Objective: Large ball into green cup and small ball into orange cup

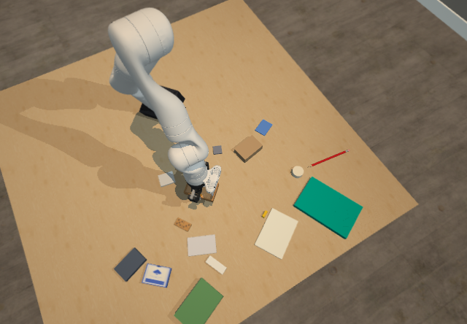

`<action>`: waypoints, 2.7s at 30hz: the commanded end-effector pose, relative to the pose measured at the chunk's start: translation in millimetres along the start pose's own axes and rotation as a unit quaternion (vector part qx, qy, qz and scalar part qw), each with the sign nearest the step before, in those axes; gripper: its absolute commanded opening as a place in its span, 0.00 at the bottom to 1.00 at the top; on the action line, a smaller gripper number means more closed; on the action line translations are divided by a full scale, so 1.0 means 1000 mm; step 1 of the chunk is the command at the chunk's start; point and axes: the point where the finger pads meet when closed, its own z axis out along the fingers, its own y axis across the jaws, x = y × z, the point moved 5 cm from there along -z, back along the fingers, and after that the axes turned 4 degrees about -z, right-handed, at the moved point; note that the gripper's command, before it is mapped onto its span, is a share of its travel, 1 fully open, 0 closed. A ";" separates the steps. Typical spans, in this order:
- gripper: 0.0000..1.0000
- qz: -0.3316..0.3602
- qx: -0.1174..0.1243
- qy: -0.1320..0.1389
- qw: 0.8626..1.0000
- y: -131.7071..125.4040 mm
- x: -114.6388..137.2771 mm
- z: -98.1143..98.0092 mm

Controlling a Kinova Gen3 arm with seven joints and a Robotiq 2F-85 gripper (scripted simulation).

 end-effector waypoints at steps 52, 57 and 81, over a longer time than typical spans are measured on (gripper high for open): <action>0.72 0.003 -0.011 0.000 1.000 0.001 -0.001 0.000; 0.72 0.003 -0.007 -0.005 1.000 0.001 -0.001 0.000; 0.72 0.003 -0.015 0.002 1.000 0.000 -0.002 0.000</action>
